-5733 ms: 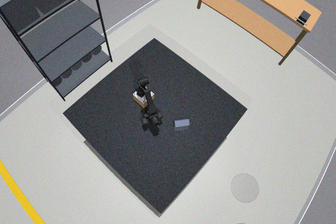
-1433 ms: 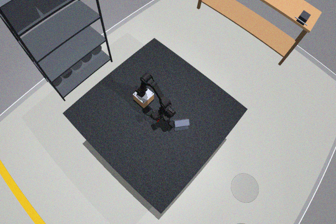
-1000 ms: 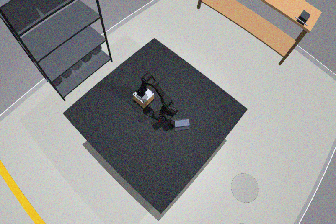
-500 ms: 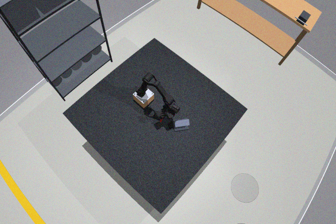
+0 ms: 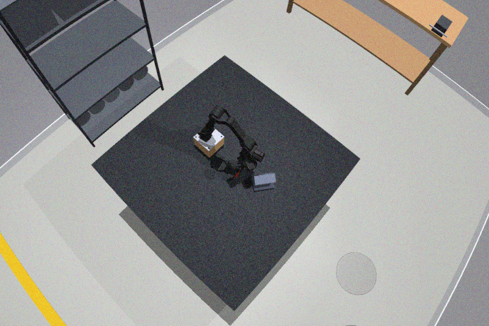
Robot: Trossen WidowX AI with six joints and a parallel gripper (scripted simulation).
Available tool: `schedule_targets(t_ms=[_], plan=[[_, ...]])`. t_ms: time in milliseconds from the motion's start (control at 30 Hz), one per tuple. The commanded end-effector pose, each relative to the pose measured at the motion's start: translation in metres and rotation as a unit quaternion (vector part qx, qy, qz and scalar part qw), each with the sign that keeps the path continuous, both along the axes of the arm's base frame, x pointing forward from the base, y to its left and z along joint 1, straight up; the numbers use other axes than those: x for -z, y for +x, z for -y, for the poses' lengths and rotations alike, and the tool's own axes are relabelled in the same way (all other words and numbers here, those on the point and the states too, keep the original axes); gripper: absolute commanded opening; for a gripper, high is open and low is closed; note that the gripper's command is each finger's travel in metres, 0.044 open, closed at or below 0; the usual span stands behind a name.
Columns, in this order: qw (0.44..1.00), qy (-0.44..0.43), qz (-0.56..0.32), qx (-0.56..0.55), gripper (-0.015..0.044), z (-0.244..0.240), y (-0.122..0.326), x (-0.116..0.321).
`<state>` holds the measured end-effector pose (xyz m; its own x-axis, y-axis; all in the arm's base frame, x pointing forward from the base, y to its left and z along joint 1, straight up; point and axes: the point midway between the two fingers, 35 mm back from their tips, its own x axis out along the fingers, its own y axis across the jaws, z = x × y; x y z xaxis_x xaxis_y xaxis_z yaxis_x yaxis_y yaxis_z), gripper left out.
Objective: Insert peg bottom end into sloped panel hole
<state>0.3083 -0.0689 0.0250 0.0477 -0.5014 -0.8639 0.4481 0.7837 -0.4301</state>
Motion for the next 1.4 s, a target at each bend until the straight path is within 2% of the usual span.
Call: schedule_targets(t_ms=[0, 1367], plan=[[1.000, -0.011, 0.006, -0.002, 0.0000, -0.004, 0.003, 0.001], [0.993, -0.089, 0.069, -0.035, 0.0000, -0.049, 0.023, 0.003]])
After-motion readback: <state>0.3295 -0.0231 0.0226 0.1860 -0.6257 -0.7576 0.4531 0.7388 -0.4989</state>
